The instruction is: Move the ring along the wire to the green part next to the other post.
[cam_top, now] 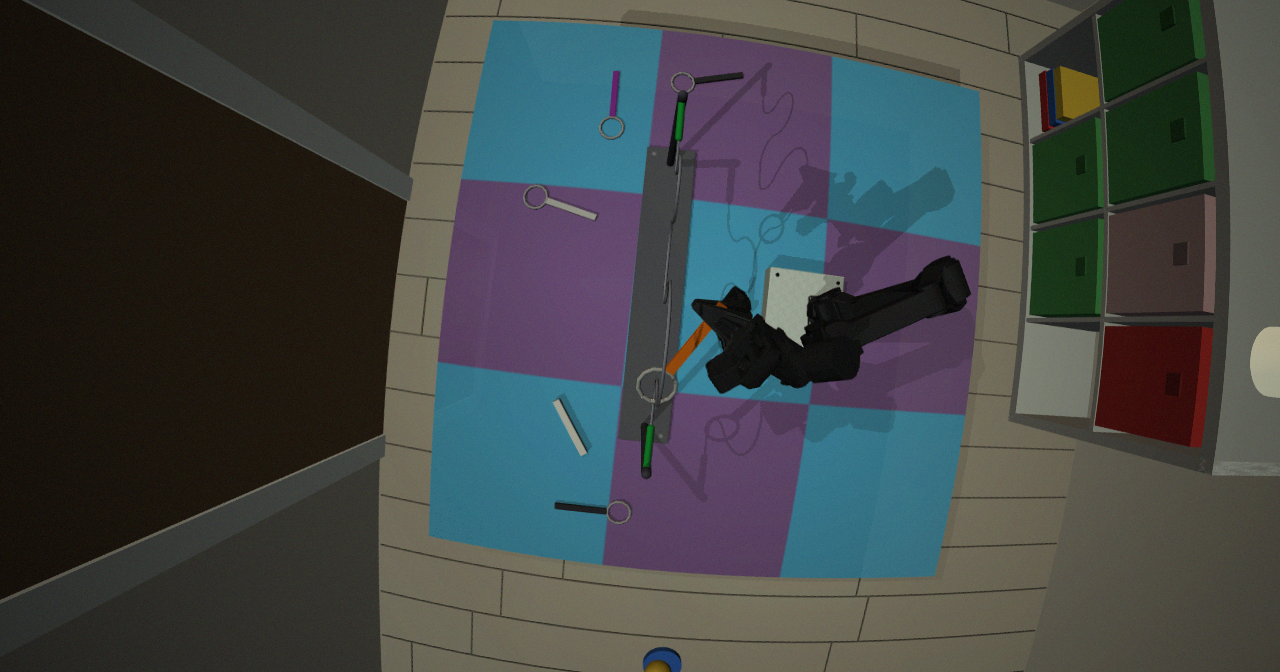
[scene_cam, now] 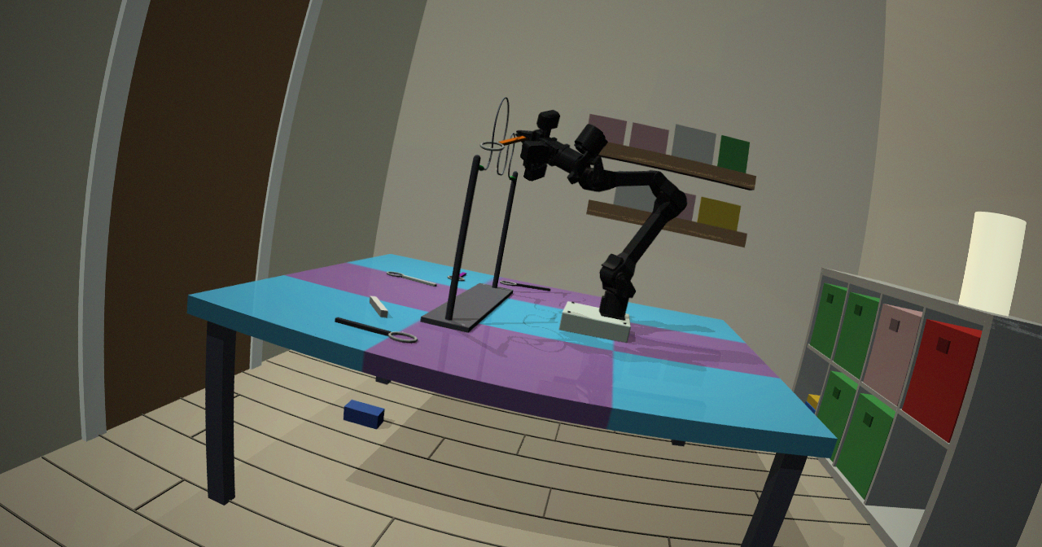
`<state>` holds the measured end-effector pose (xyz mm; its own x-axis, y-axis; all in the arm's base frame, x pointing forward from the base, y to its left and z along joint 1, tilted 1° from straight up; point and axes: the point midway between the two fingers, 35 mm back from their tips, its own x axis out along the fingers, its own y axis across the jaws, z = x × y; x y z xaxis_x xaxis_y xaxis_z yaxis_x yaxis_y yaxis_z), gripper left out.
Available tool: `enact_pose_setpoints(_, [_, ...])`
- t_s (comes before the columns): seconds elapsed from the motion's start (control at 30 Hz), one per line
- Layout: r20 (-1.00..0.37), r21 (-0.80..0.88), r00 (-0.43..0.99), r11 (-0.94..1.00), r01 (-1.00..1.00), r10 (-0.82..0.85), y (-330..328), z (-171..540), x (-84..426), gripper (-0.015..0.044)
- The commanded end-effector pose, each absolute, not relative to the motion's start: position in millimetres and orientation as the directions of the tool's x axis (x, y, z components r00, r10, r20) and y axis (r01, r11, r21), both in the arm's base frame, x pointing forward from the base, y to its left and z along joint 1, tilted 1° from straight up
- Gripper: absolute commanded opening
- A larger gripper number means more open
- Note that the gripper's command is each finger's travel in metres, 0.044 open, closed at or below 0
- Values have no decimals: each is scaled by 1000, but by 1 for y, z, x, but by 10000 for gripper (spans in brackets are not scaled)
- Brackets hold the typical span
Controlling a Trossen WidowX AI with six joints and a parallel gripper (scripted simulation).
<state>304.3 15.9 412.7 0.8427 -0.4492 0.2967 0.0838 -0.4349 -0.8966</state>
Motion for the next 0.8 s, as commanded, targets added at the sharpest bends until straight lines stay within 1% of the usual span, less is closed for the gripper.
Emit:
enact_pose_setpoints(0.0, [278, -915, 840, -395, 84, -465, 12, 405, 303, -150])
enact_pose_setpoints(0.43, [160, -985, 835, -137, 102, -526, 3, 363, 303, -150])
enact_pose_setpoints(0.77, [48, -989, 833, 91, 118, -551, 5, 328, 303, -150])
